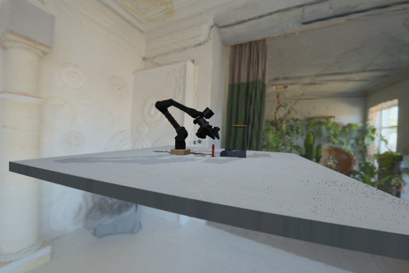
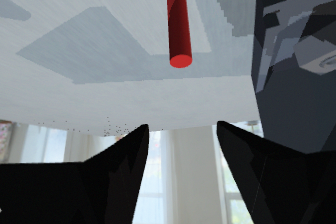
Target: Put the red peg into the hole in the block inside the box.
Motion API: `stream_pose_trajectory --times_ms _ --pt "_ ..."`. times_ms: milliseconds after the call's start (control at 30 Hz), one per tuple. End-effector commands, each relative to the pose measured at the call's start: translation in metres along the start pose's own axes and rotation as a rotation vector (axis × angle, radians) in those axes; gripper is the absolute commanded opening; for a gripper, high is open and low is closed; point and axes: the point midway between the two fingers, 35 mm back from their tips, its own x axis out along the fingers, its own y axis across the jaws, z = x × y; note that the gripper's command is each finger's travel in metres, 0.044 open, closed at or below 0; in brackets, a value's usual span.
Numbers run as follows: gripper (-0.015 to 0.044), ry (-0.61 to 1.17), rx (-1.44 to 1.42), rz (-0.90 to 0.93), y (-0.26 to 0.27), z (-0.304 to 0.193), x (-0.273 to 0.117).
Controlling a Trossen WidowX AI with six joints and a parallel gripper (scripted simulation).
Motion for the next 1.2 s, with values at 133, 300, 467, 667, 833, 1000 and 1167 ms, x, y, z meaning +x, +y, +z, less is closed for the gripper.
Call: stream_pose_trajectory --times_ms 133,300,467,667,833,1000,1167 --pt "0.0220 0.004 -0.001 -0.005 0.000 -0.001 0.000" --pt "0.0220 0.004 -0.001 -0.005 -0.001 0.001 0.003" --pt "0.0220 0.005 -0.001 -0.005 -0.002 0.006 0.009" --pt "0.0220 0.005 -0.001 -0.005 -0.002 0.013 0.017" --pt "0.0220 0.005 -0.001 -0.005 -0.003 0.019 0.023" --pt "0.0220 0.005 -0.001 -0.005 -0.003 0.026 0.028" --pt "0.0220 0.004 -0.001 -0.005 -0.003 0.032 0.033"
